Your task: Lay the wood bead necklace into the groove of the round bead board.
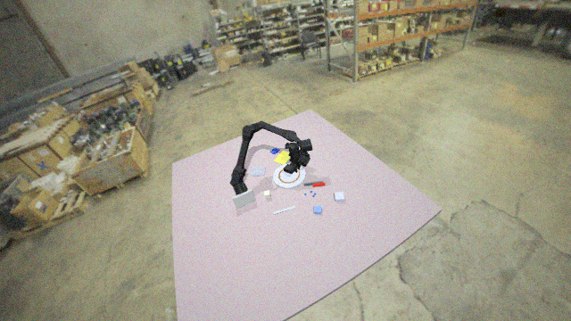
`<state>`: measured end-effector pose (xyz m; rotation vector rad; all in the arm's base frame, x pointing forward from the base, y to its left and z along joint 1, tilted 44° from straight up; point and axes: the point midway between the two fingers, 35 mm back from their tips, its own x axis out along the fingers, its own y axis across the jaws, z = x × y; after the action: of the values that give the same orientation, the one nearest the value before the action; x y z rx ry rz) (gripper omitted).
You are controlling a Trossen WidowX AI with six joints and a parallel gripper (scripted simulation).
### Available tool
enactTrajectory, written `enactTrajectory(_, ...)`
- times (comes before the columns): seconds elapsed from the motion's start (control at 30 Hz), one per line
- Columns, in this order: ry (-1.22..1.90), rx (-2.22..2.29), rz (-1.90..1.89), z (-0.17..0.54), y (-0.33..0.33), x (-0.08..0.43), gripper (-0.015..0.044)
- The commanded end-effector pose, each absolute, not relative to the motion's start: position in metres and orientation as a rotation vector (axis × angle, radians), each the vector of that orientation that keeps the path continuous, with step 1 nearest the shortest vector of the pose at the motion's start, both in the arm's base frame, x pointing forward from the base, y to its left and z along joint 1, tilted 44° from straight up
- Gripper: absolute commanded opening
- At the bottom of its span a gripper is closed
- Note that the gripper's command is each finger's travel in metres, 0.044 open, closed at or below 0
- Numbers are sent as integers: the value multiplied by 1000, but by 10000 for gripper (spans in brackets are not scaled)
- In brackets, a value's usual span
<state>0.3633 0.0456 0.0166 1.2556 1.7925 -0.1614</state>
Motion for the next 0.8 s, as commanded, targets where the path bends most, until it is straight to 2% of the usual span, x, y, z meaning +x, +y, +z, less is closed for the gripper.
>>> enactTrajectory(0.0,1793,1256,-161,17,46,363,94)
enactTrajectory(0.13,1793,1256,-161,17,46,363,0)
enactTrajectory(0.77,1793,1256,-161,17,46,363,0)
